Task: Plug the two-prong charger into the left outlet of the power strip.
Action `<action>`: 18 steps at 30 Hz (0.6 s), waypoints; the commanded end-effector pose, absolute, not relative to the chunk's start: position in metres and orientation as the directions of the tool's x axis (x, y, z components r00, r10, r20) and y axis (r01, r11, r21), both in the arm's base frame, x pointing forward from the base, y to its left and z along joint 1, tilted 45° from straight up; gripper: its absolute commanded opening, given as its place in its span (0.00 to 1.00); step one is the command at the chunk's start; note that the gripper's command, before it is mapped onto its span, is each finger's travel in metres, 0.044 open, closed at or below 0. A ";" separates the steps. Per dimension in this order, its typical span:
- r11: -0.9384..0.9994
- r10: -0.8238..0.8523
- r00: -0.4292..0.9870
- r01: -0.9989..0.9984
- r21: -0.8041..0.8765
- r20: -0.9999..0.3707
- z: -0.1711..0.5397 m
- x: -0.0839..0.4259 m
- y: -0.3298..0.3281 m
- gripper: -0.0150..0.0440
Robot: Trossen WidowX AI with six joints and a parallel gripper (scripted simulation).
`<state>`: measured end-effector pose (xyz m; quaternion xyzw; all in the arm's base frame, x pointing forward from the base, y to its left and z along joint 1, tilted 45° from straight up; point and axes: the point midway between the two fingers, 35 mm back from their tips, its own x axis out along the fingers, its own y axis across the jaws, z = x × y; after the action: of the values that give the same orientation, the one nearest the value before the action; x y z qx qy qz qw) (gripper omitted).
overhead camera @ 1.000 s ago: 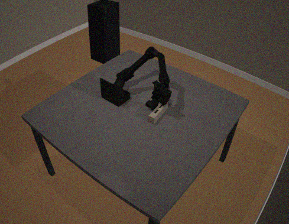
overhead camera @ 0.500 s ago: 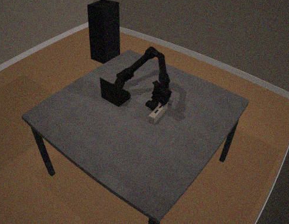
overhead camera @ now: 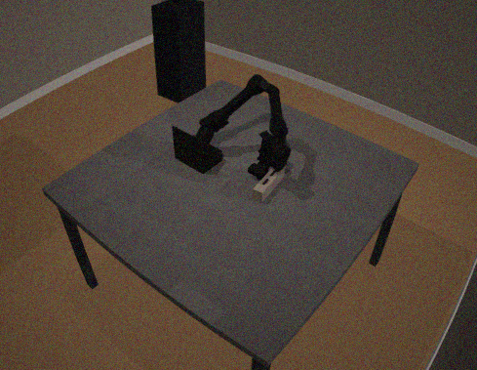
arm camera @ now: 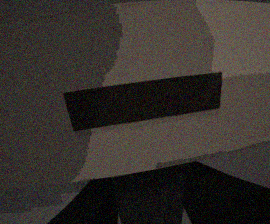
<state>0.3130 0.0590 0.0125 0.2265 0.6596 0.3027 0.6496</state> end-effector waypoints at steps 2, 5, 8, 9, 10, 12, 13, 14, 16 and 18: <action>0.711 0.695 -0.028 -0.114 0.693 -0.718 0.016 0.321 0.060 0.25; 0.711 0.695 -0.028 -0.114 0.693 -0.718 0.015 0.321 0.060 0.25; 0.711 0.695 -0.028 -0.114 0.693 -0.718 0.015 0.321 0.060 0.25; 0.711 0.695 -0.028 -0.114 0.693 -0.718 0.015 0.321 0.060 0.25; 0.711 0.695 -0.028 -0.114 0.693 -0.718 0.015 0.321 0.060 0.25; 0.715 0.692 -0.053 -0.094 0.693 -0.720 0.012 0.313 0.059 0.25; 0.715 0.692 -0.053 -0.094 0.693 -0.720 0.012 0.313 0.059 0.25; 0.715 0.692 -0.053 -0.094 0.693 -0.720 0.012 0.313 0.059 0.25; 0.715 0.692 -0.053 -0.094 0.693 -0.720 0.012 0.313 0.059 0.25; 0.715 0.692 -0.053 -0.094 0.693 -0.720 0.012 0.313 0.059 0.25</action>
<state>0.3126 0.0591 0.0123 0.2261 0.6607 0.3021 0.6489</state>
